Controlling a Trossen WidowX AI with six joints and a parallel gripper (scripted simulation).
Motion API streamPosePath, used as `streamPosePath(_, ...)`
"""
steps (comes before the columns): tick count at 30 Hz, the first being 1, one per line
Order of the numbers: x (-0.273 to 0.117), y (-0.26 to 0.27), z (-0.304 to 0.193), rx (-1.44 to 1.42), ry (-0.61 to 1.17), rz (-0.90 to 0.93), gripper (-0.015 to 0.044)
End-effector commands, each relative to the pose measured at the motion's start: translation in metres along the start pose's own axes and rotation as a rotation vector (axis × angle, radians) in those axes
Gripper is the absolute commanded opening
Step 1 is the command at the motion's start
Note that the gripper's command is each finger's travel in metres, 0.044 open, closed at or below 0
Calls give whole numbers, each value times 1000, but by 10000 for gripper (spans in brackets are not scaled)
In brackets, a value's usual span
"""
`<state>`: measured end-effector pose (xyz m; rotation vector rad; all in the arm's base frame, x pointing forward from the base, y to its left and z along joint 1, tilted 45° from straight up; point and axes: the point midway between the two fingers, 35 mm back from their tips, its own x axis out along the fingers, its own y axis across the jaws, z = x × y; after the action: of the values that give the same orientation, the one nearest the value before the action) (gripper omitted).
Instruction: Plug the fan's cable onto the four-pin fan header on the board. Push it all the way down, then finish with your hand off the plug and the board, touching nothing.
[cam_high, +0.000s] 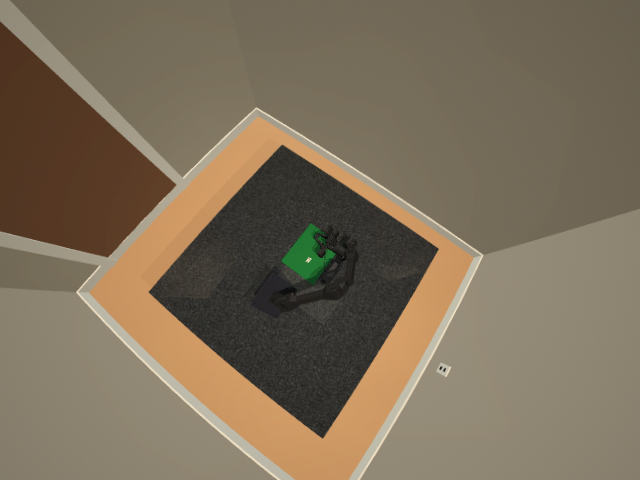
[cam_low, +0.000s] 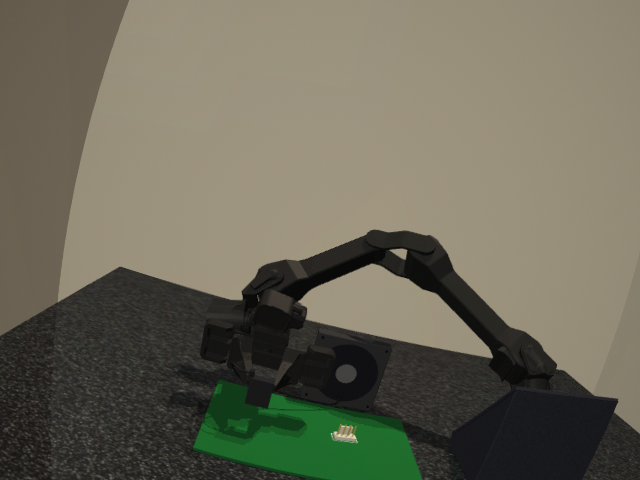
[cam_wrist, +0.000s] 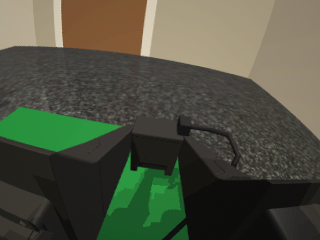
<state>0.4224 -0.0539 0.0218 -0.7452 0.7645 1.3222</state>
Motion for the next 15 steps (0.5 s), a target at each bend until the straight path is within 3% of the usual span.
streamPosePath(1, 1, 0, -5, -2, 3, 0, 0)
streamPosePath(15, 3, 0, -13, -2, 3, 0, 0)
